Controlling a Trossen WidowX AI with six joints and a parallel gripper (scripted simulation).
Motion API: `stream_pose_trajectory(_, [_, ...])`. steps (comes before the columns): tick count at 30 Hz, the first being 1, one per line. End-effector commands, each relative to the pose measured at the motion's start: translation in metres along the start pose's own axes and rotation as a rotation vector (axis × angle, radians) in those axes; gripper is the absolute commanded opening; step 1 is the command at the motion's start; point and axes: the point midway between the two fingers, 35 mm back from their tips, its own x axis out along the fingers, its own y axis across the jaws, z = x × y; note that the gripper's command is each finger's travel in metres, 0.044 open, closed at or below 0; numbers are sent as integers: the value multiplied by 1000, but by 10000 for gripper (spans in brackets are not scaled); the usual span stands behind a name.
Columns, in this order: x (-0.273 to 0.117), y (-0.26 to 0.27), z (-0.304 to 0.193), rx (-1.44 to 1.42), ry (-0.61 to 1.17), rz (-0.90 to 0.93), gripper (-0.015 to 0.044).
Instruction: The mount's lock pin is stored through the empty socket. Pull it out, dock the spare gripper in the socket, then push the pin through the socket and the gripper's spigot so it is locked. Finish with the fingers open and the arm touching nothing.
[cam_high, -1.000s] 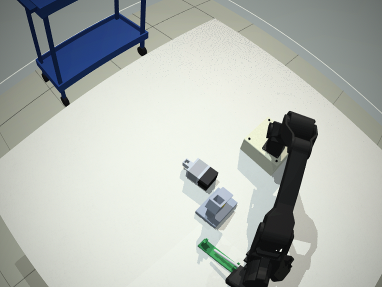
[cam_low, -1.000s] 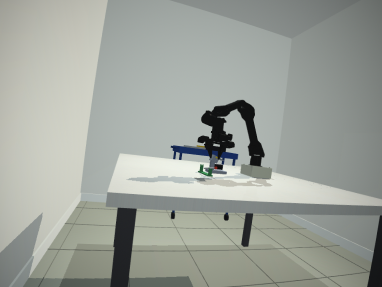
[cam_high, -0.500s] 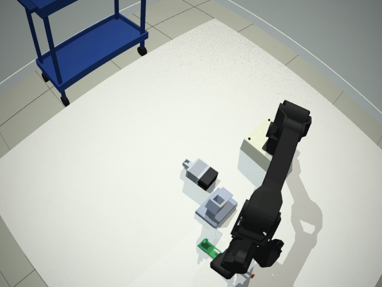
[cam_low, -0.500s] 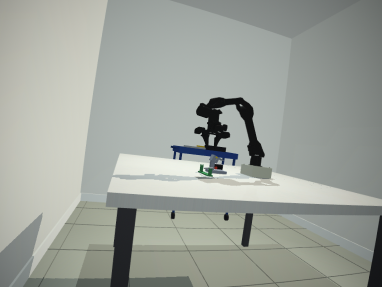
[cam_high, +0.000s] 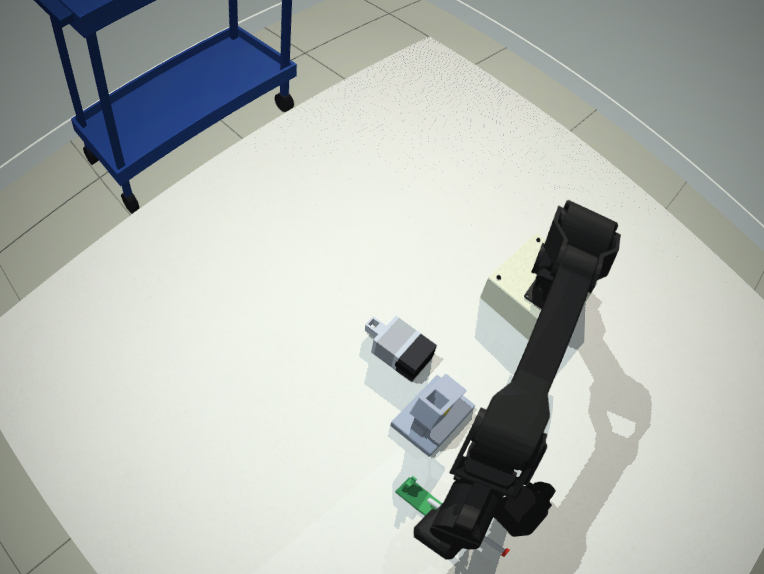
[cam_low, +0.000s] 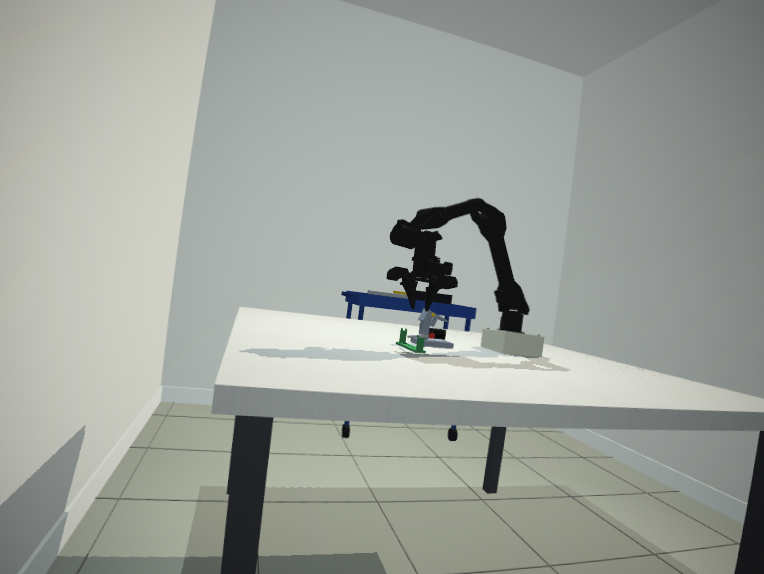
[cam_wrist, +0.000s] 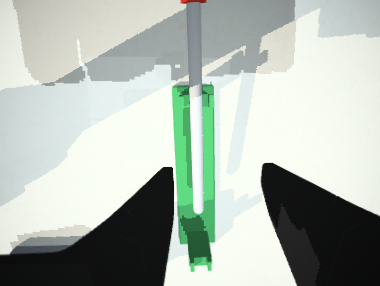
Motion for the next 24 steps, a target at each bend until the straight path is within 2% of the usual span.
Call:
stream_pose_trajectory(1, [31, 7, -7, -2, 4, 24, 180])
stream_pose_trajectory(24, [62, 5, -11, -2, 5, 24, 180])
